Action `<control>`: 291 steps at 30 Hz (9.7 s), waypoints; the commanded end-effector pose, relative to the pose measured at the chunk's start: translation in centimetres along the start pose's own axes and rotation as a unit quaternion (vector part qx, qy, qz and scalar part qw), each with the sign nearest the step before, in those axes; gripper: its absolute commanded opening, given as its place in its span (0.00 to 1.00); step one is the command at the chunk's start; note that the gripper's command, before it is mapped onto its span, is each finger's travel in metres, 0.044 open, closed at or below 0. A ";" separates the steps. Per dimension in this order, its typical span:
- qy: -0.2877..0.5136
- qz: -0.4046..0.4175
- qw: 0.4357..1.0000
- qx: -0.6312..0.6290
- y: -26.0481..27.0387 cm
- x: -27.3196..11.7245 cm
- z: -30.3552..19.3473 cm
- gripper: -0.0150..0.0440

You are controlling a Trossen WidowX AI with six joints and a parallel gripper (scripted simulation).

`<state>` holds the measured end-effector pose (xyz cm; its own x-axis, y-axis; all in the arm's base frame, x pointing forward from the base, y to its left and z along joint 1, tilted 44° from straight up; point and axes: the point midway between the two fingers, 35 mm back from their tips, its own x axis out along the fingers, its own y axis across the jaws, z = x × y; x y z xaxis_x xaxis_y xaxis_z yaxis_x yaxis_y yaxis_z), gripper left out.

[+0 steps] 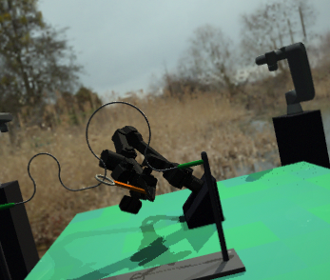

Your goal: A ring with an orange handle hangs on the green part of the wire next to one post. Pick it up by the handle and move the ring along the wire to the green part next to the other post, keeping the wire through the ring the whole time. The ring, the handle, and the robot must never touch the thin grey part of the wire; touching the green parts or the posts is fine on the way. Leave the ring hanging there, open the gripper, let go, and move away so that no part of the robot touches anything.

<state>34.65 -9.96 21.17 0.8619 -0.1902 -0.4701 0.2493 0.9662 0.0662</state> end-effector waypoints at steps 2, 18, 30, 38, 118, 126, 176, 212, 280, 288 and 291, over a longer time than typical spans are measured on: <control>0.001 0.030 0.999 0.044 2.0 -0.4 0.4 0.00; 0.014 0.087 0.985 0.152 5.7 -1.3 1.2 0.00; 0.021 0.119 0.970 0.212 7.7 -2.0 2.0 0.00; 0.026 0.138 0.959 0.248 8.8 -2.4 2.6 0.00; 0.049 0.239 0.867 0.435 13.6 -5.7 7.4 0.00; 0.051 0.246 0.858 0.448 13.9 -6.0 7.9 0.00; 0.057 0.265 0.832 0.483 14.8 -7.4 10.4 0.00; 0.052 0.243 0.862 0.442 14.7 -7.4 10.3 0.00; 0.033 0.153 0.949 0.275 13.7 -6.6 9.2 0.00; 0.030 0.139 0.958 0.250 13.5 -6.5 9.1 0.00; 0.028 0.134 0.961 0.240 13.4 -6.4 9.0 0.00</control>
<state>36.45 2.63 32.75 0.8999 0.0887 -0.4271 0.2141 0.7633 0.6096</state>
